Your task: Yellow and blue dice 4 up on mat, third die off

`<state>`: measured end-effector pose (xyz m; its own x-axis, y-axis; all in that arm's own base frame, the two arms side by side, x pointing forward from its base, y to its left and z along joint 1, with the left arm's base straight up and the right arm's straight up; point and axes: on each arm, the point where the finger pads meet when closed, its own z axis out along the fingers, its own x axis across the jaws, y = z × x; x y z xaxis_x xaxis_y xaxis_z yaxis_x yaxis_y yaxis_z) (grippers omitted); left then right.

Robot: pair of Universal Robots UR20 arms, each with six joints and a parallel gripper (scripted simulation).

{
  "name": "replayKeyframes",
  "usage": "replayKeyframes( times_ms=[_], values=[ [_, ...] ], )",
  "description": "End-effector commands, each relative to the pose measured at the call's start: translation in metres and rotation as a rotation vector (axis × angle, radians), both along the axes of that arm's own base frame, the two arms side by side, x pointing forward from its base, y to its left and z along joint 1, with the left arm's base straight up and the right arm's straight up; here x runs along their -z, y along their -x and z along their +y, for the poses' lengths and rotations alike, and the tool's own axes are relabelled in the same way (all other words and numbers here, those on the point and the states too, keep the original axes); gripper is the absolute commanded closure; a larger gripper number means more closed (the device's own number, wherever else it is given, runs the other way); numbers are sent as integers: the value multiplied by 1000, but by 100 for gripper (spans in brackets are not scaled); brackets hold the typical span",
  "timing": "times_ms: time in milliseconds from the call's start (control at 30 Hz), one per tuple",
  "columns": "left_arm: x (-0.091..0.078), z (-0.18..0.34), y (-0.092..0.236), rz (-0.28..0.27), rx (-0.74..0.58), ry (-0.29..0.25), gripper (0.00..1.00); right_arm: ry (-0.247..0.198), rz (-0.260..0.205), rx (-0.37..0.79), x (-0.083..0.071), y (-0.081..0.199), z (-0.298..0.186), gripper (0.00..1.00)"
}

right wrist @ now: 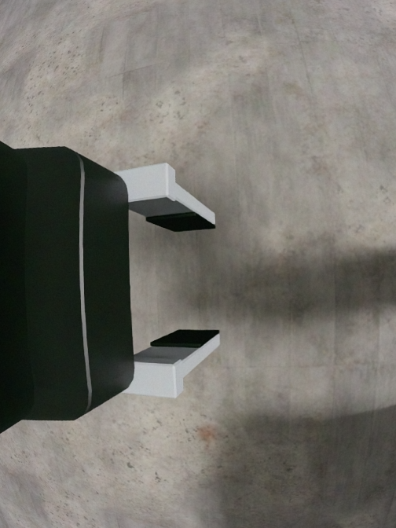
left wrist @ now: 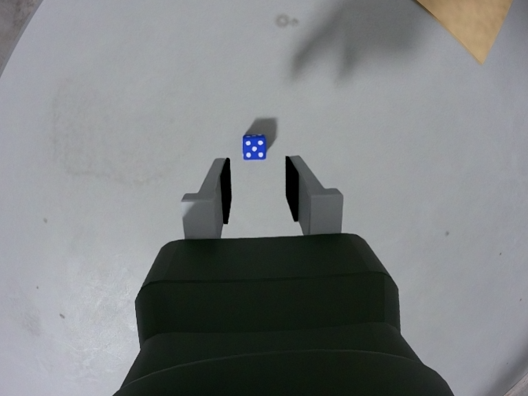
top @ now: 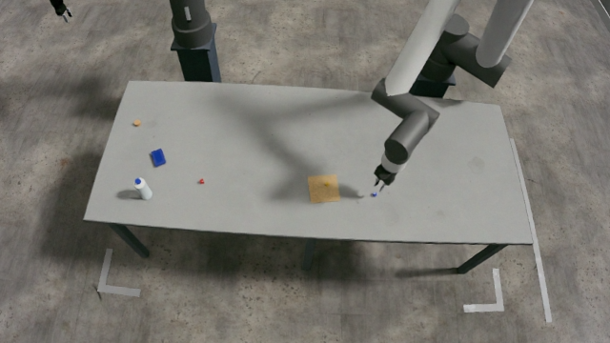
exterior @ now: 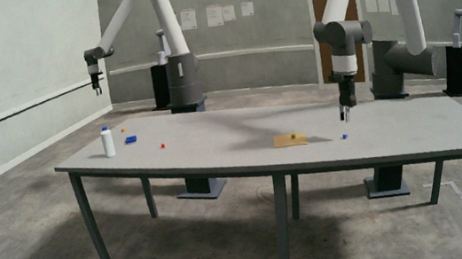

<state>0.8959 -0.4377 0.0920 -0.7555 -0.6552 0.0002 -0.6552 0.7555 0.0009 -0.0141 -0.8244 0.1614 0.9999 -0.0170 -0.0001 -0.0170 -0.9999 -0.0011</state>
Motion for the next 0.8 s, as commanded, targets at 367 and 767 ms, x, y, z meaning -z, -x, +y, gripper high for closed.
replayKeyframes(
  times_ms=[367, 767],
  values=[
    [11, 0, -1, -1, 0, 1, 36, 1, 0, 0, -1, 0, 0, 0],
    [26, 0, -1, -1, 0, 1, 36, 1, 0, 0, -1, 0, 0, 0]
  ],
)
